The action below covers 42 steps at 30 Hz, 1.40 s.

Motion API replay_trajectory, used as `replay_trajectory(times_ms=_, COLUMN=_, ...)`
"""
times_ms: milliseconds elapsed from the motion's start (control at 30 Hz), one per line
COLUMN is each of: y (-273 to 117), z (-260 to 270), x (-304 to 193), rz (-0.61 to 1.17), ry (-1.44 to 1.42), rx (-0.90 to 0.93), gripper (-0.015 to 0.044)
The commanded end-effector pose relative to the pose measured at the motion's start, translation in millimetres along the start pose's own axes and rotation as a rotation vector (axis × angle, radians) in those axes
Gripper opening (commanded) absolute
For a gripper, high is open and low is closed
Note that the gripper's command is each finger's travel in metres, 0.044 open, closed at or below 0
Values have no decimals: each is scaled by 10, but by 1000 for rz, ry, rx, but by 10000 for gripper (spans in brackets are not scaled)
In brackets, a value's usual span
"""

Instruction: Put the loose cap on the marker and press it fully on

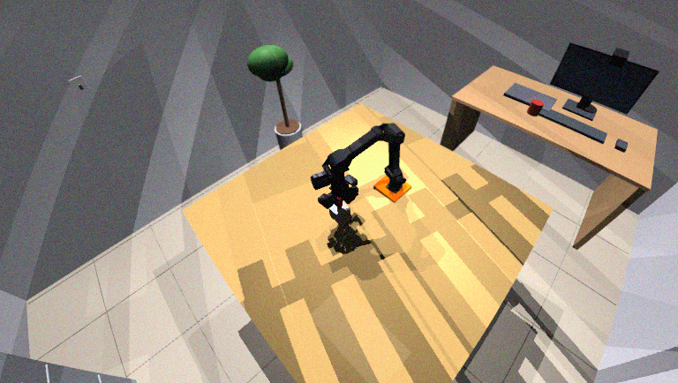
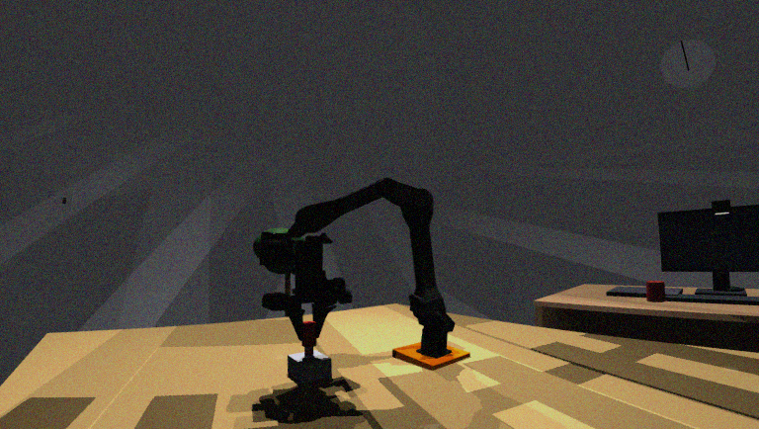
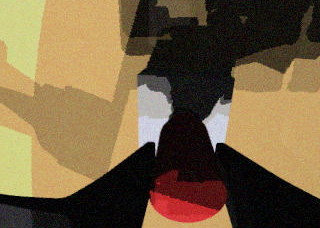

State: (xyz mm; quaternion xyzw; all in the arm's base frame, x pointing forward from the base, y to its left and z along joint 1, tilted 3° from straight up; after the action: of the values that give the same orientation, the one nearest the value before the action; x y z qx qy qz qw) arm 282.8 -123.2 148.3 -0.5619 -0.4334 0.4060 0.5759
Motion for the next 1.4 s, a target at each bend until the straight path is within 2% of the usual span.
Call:
replay_trajectory(times_ms=0, y=0, z=0, x=0, rz=0, ry=0, rx=0, gripper=263)
replay_trajectory(times_ms=233, y=0, z=0, x=0, rz=0, ry=0, rx=0, gripper=440)
replay_trajectory(times_ms=333, y=-82, z=-11, x=-1, rz=0, ry=0, rx=0, gripper=440)
replay_trajectory(times_ms=533, y=-730, z=-3, x=0, rz=0, ry=0, rx=0, gripper=440)
replay_trajectory(times_ms=667, y=-750, z=0, x=0, rz=0, ry=0, rx=0, gripper=440)
replay_trajectory(times_ms=767, y=-741, z=2, x=-2, rz=0, ry=150, rx=0, gripper=361)
replay_trajectory(times_ms=1200, y=-660, z=18, x=-22, rz=0, ry=1454, rx=-1, gripper=20)
replay_trajectory(times_ms=1233, y=-655, z=19, x=-24, rz=0, ry=1538, rx=-1, gripper=0)
replay_trajectory(times_ms=1367, y=-651, z=20, x=-25, rz=0, ry=1605, rx=-1, gripper=0)
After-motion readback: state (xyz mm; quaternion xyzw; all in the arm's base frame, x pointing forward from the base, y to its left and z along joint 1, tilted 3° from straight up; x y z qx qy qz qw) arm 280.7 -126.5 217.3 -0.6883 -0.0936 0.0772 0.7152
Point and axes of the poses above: the point midway between the two fingers, 35 mm back from their tips, its own y axis out along the fingers, its own z axis across the jaws, x = y × z, the point moved 5 cm from there along -y, back along the fingers, and after that the axes turned 13 degrees about y, right-handed, at the moved point
